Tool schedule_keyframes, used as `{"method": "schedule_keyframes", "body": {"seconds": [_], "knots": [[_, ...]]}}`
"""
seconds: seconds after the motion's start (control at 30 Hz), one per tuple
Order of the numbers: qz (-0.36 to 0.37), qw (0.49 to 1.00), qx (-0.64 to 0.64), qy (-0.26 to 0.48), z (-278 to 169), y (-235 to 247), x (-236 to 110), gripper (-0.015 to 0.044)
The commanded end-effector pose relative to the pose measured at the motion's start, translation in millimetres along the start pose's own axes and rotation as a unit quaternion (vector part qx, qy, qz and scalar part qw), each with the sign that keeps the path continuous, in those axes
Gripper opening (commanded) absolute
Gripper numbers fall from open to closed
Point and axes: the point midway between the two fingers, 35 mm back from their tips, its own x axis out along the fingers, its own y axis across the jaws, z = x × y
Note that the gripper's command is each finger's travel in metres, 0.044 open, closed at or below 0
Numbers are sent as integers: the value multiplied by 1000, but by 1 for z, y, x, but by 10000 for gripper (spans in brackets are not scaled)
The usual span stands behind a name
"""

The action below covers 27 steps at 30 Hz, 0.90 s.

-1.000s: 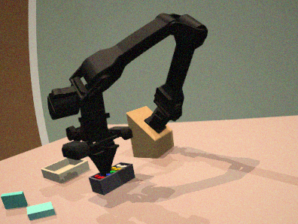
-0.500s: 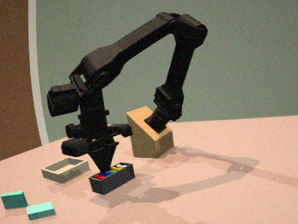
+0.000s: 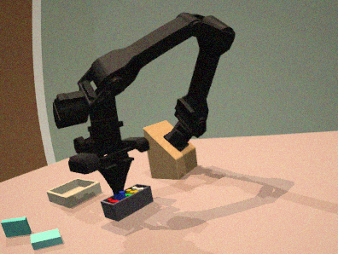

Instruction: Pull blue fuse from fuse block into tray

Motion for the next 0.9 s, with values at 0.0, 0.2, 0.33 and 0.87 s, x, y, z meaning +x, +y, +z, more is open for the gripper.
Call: {"method": "schedule_keyframes", "body": {"seconds": [0.0,0.2,0.33,0.87], "knots": [[1,1000,-1,-2,1,0,-3,0],[1,1000,-1,-2,1,0,-6,0],[1,1000,-1,-2,1,0,-8,0],[1,1000,0,-1,1,0,-16,0]]}}
